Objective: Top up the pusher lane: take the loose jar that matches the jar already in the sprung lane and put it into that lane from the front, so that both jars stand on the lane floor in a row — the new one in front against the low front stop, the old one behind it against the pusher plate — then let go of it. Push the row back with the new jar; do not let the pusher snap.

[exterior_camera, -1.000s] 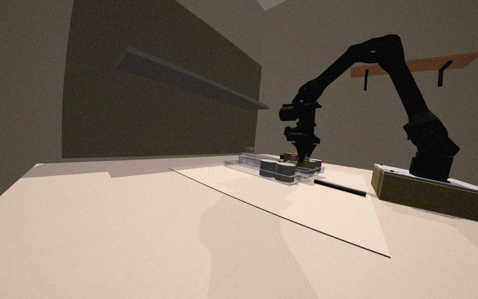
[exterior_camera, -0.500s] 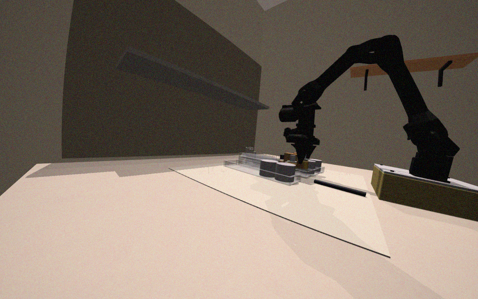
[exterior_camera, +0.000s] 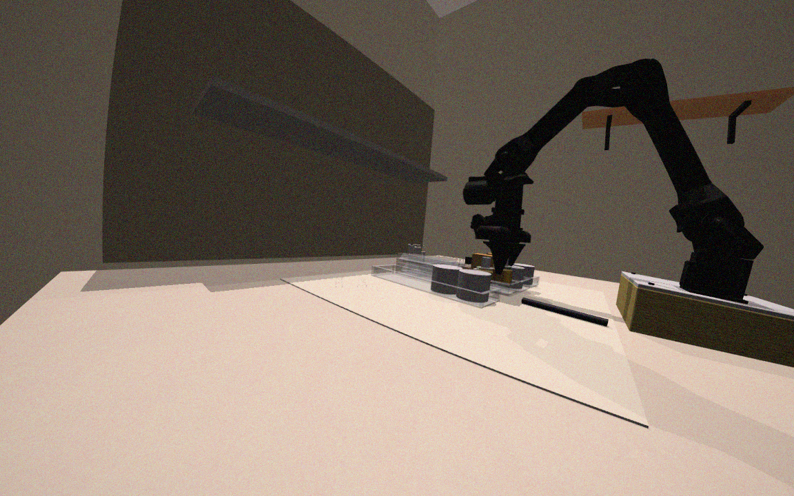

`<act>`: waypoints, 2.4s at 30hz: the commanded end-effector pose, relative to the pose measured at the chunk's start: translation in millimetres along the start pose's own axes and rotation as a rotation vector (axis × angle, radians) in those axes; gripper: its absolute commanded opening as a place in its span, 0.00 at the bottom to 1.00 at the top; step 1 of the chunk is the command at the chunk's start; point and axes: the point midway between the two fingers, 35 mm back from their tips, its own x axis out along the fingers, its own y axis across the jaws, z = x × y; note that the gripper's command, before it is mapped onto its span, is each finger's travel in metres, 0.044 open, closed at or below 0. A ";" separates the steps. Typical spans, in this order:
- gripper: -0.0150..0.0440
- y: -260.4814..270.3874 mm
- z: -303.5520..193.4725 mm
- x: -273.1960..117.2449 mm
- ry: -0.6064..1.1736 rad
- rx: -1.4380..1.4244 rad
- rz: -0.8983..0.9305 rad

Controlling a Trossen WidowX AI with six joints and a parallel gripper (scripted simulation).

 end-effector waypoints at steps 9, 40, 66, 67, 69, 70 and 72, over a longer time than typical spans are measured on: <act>0.25 0.8 3.8 4.3 -0.020 0.003 0.005; 0.25 0.9 0.3 11.7 -0.020 0.003 0.005; 0.25 0.9 -4.1 11.9 -0.019 0.003 0.005; 0.25 0.9 -4.3 11.9 -0.019 0.003 0.005; 0.25 0.9 -4.6 11.9 -0.019 0.003 0.005; 0.25 0.9 -4.8 11.9 -0.019 0.003 0.005; 0.25 0.9 -5.1 11.9 -0.019 0.003 0.005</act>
